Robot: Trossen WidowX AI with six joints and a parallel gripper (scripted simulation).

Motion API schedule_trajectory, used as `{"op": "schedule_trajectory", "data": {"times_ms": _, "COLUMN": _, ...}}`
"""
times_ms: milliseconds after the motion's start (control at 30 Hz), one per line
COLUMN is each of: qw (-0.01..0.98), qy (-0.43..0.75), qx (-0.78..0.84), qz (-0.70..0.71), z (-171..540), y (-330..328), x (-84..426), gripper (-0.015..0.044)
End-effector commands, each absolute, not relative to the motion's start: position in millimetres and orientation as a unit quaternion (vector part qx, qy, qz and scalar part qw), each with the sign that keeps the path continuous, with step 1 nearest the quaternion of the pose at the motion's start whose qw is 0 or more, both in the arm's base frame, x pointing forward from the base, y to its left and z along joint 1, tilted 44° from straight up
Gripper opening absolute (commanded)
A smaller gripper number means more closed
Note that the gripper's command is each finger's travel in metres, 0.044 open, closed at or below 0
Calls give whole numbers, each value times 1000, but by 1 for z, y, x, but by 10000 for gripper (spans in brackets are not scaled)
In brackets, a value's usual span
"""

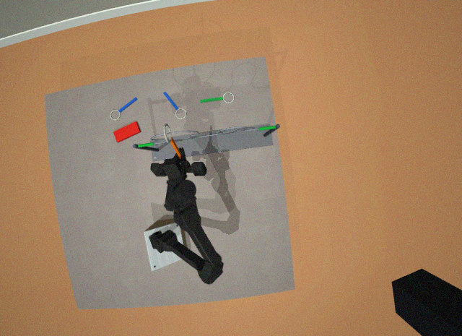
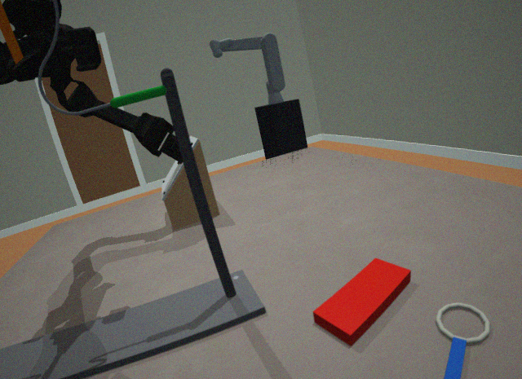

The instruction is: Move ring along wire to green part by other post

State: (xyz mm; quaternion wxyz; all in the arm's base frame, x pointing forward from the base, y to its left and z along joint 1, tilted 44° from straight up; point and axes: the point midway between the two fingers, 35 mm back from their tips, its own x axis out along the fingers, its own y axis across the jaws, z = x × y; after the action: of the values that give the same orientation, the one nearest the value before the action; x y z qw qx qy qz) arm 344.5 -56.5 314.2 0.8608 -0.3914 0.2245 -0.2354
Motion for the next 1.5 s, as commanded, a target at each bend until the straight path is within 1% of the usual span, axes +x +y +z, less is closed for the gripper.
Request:
{"op": "schedule_trajectory", "data": {"times_ms": 0, "qw": 848, "qy": 223, "qx": -416, "qz": -240, "z": 315, "y": -58, "x": 344, "gripper": -150}}
{"op": "schedule_trajectory", "data": {"times_ms": 900, "qw": 760, "qy": 205, "qx": -557, "qz": -263, "z": 326, "y": -64, "x": 343, "gripper": -150}}
{"op": "schedule_trajectory", "data": {"times_ms": 1167, "qw": 743, "qy": 168, "qx": -599, "qz": -245, "z": 329, "y": -72, "x": 351, "gripper": -150}}
{"op": "schedule_trajectory", "data": {"times_ms": 1467, "qw": 708, "qy": 160, "qx": -642, "qz": -247, "z": 333, "y": -73, "x": 351, "gripper": -150}}
